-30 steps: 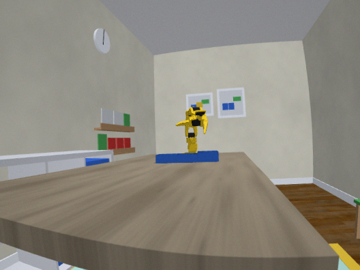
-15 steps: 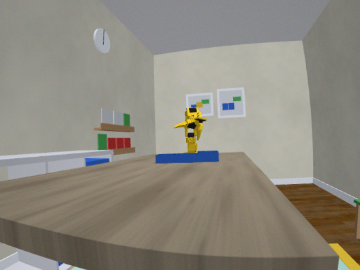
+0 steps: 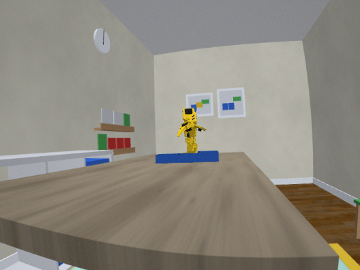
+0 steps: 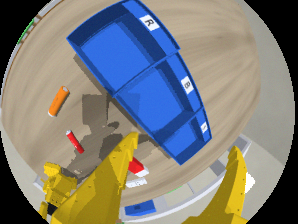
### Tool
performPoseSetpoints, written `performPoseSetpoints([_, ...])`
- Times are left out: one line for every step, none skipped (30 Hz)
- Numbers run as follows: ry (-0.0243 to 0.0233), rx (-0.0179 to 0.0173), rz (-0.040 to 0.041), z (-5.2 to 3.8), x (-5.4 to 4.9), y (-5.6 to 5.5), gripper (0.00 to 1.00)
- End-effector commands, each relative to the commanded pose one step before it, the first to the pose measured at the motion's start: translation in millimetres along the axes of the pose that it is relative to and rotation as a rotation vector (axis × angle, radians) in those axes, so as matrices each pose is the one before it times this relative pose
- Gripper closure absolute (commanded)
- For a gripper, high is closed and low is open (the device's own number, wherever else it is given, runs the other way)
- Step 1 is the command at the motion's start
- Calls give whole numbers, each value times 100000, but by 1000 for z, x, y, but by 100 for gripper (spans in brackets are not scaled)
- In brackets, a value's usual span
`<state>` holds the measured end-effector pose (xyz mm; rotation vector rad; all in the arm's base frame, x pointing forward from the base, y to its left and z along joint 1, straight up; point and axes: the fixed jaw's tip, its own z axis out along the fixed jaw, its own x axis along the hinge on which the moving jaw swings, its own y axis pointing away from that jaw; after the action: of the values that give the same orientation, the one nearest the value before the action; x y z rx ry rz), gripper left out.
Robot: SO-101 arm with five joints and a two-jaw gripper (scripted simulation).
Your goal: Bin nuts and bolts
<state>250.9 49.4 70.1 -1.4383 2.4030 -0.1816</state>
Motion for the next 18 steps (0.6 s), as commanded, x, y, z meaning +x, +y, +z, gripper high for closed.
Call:
performPoseSetpoints([2234, -1751, -13842, -7792, 7225, -4569, 54])
performPoseSetpoints([946, -1357, -3152, 150, 2878, 1306, 56])
performPoseSetpoints([870, -1368, -3079, 146, 2752, 1373, 57])
performPoseSetpoints([787, -1363, -2997, 137, 2613, 1433, 59])
performPoseSetpoints([713, -1358, -2915, 130, 2477, 1478, 60])
performPoseSetpoints([633, -1341, -2820, 117, 2340, 1507, 61])
performPoseSetpoints([0, 0, 0, 0, 0, 0, 61])
performPoseSetpoints([0, 0, 0, 0, 0, 0, 61])
performPoseSetpoints([563, -1319, -2729, 117, 2198, 1531, 62])
performPoseSetpoints([495, -1294, -2629, 105, 2062, 1535, 64])
performPoseSetpoints([433, -1256, -2526, 104, 1924, 1530, 65])
performPoseSetpoints([371, -1218, -2420, 93, 1789, 1518, 66])
performPoseSetpoints([316, -1174, -2311, 84, 1653, 1491, 67])
performPoseSetpoints([263, -1130, -2199, 84, 1533, 1460, 68])
performPoseSetpoints([218, -1073, -2083, 74, 1406, 1414, 69])
performPoseSetpoints([175, -1023, -1968, 67, 1288, 1370, 70])
performPoseSetpoints([142, -964, -1852, 68, 1177, 1307, 71])
performPoseSetpoints([107, -905, -1731, 61, 1063, 1245, 71])
